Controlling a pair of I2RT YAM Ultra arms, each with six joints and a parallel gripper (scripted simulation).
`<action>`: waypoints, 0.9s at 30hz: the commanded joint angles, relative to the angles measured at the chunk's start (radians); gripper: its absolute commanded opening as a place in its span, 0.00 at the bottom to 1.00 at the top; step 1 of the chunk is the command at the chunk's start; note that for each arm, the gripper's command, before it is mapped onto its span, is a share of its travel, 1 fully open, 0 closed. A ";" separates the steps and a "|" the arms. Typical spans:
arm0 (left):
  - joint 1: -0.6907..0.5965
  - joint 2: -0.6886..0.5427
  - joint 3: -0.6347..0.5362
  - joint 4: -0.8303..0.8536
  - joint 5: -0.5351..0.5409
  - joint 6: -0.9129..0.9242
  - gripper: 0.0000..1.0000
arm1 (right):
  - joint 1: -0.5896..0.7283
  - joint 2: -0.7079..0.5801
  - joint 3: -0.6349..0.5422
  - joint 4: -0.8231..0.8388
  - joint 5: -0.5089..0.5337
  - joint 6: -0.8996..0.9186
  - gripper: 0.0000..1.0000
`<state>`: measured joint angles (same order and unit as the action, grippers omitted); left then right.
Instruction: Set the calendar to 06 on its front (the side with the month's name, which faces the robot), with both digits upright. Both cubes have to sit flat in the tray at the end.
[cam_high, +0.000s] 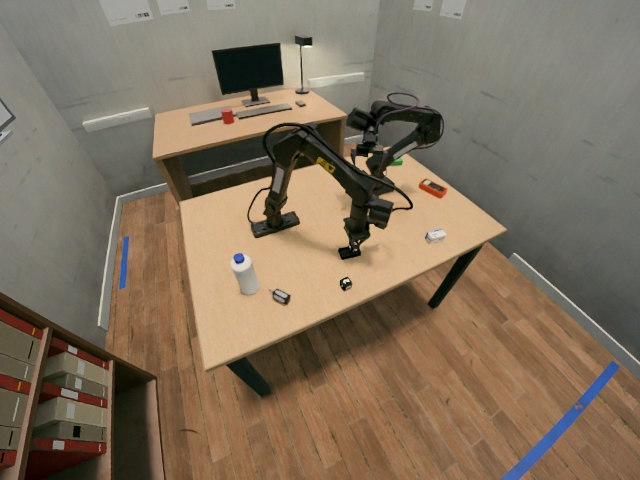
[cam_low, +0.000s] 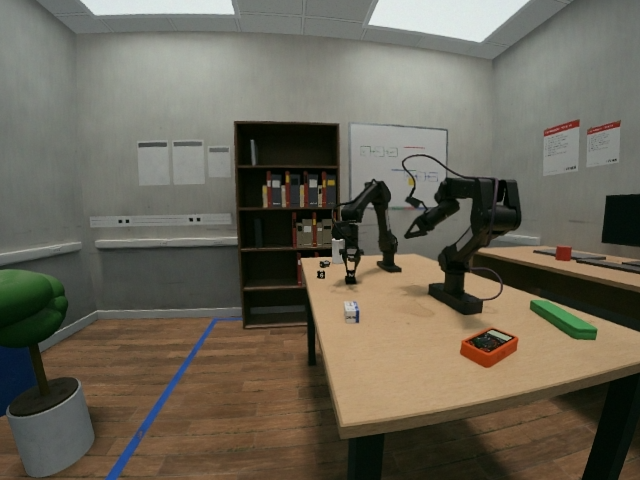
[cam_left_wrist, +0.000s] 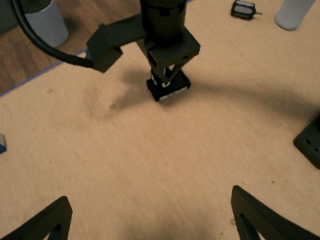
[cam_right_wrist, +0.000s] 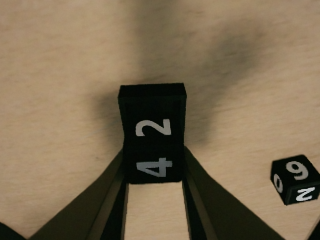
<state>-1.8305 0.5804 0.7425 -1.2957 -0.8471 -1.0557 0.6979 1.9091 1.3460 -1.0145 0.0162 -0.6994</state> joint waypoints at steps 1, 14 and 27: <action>-0.006 0.004 0.023 -0.007 -0.025 -0.005 1.00 | -0.004 -0.025 0.018 -0.002 -0.010 -0.004 0.26; -0.006 0.004 0.023 -0.007 -0.025 -0.005 1.00 | 0.007 -0.007 -0.017 0.040 -0.001 -0.001 0.26; -0.006 0.004 0.023 -0.007 -0.025 -0.005 1.00 | 0.003 0.040 -0.067 0.102 -0.004 0.008 0.26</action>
<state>-1.8305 0.5804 0.7425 -1.2957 -0.8471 -1.0557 0.6983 1.9236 1.3098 -0.9394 0.0151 -0.6998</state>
